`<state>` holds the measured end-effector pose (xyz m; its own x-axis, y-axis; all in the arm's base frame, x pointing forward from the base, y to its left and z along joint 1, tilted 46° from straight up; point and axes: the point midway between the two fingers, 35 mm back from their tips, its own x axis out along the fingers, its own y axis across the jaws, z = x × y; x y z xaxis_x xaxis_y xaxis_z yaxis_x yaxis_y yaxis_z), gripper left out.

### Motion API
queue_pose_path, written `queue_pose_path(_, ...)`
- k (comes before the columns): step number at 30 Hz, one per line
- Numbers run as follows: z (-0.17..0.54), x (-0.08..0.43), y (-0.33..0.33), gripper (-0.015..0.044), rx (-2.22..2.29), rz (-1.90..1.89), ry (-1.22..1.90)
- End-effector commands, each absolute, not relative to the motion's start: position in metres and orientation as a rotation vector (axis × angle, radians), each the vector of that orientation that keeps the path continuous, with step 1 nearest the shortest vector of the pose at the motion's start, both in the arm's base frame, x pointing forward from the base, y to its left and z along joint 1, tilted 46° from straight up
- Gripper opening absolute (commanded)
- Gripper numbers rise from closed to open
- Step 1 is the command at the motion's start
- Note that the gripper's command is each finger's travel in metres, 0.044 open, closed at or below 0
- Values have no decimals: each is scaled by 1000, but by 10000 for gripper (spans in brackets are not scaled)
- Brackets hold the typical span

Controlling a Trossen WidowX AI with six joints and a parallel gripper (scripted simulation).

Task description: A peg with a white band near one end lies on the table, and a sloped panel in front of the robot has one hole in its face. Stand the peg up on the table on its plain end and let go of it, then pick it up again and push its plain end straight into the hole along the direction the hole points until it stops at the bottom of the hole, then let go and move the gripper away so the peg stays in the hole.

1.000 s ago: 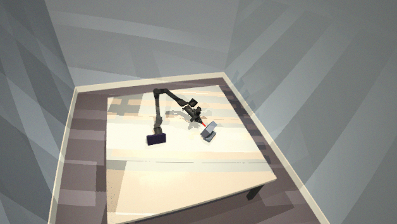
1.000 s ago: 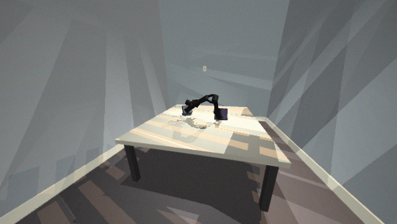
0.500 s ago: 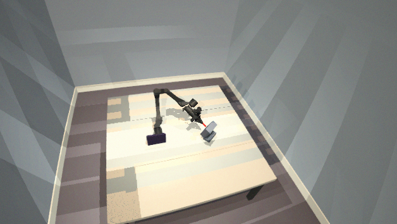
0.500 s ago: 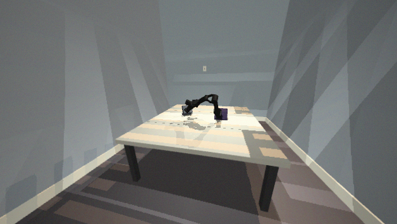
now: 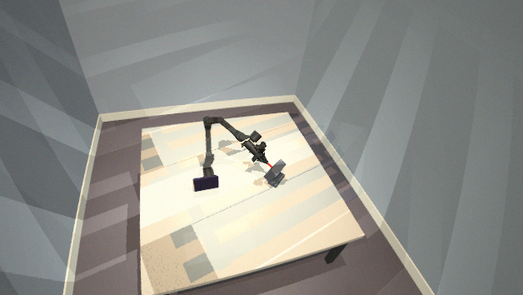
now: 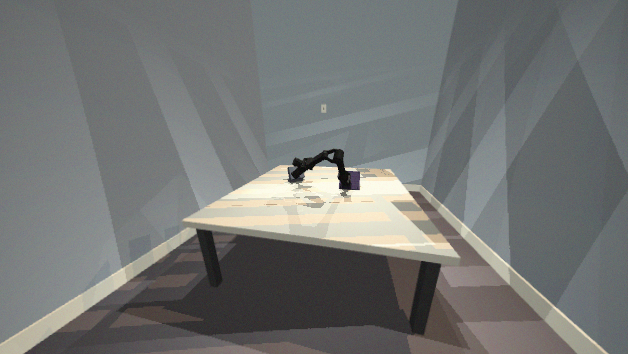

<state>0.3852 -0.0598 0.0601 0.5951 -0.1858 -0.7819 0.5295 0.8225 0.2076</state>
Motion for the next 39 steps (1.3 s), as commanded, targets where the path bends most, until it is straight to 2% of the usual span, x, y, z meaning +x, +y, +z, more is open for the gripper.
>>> queue_pose_path(1,56,388,-60,0,448,-427,841)
queue_pose_path(39,40,401,-64,0,448,-427,840)
